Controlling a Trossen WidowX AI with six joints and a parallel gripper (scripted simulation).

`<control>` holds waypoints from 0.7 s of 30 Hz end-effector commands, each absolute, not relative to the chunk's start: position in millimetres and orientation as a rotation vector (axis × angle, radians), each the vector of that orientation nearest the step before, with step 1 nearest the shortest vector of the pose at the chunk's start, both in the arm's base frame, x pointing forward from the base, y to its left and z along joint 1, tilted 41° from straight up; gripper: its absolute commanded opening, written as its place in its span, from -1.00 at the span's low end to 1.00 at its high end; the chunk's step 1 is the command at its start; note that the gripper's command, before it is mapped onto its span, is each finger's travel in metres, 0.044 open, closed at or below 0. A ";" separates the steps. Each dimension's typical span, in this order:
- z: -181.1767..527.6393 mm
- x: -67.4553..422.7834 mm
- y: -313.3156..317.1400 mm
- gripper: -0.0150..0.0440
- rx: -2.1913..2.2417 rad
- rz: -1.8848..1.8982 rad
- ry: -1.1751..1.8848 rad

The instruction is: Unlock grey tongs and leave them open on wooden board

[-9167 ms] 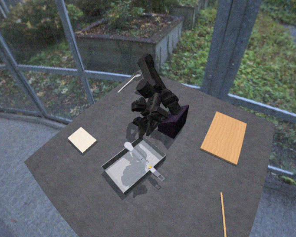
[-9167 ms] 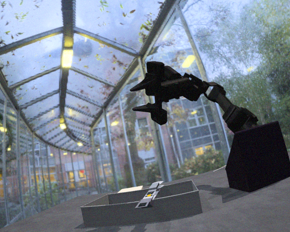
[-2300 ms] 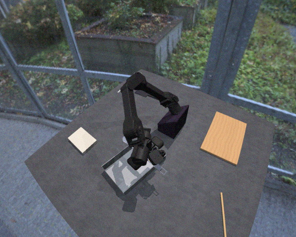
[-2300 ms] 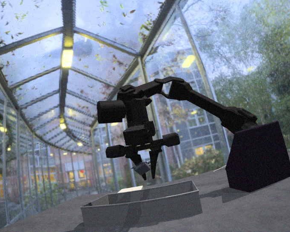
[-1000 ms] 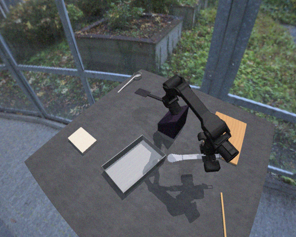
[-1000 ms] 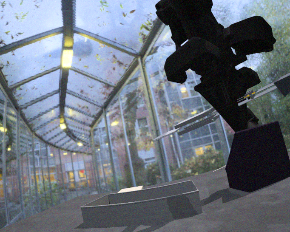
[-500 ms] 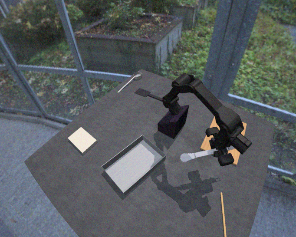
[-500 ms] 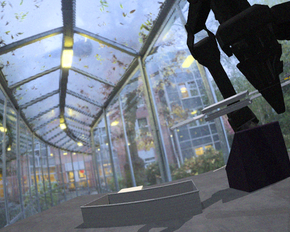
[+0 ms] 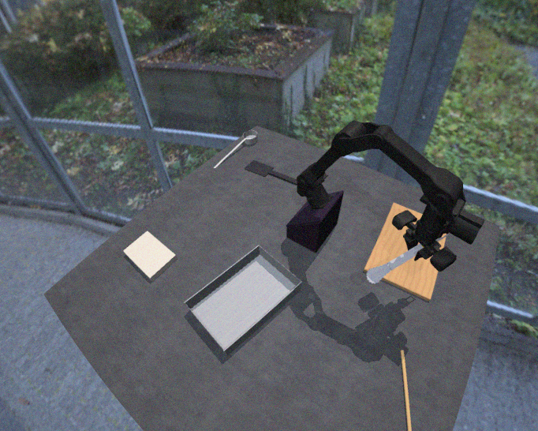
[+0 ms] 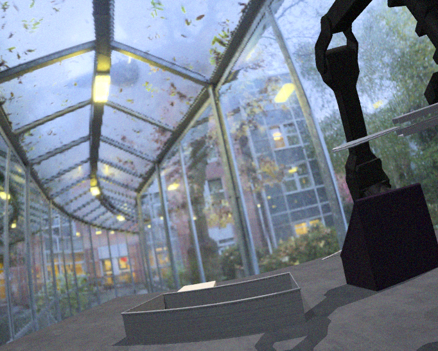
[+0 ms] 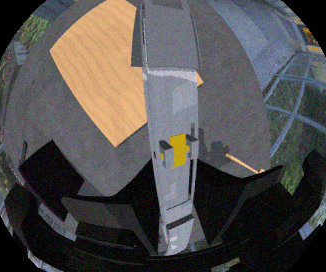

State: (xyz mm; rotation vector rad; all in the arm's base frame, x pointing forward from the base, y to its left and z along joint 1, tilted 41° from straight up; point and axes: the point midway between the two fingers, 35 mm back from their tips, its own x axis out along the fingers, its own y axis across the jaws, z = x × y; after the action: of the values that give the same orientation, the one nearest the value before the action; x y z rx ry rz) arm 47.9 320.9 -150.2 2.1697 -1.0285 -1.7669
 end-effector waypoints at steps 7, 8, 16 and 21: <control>-156.3 -26.8 320.0 -1.00 2.027 -1.796 -0.796; -156.7 -33.9 319.1 -1.00 2.012 -1.797 -0.775; -159.5 -90.1 306.4 -1.00 1.893 -1.792 -0.619; -160.8 -123.8 294.1 -1.00 1.816 -1.781 -0.530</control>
State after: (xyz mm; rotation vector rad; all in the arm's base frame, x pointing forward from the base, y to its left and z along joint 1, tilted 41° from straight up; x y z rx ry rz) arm -101.4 301.7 -158.8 1.8717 -0.5926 -1.7853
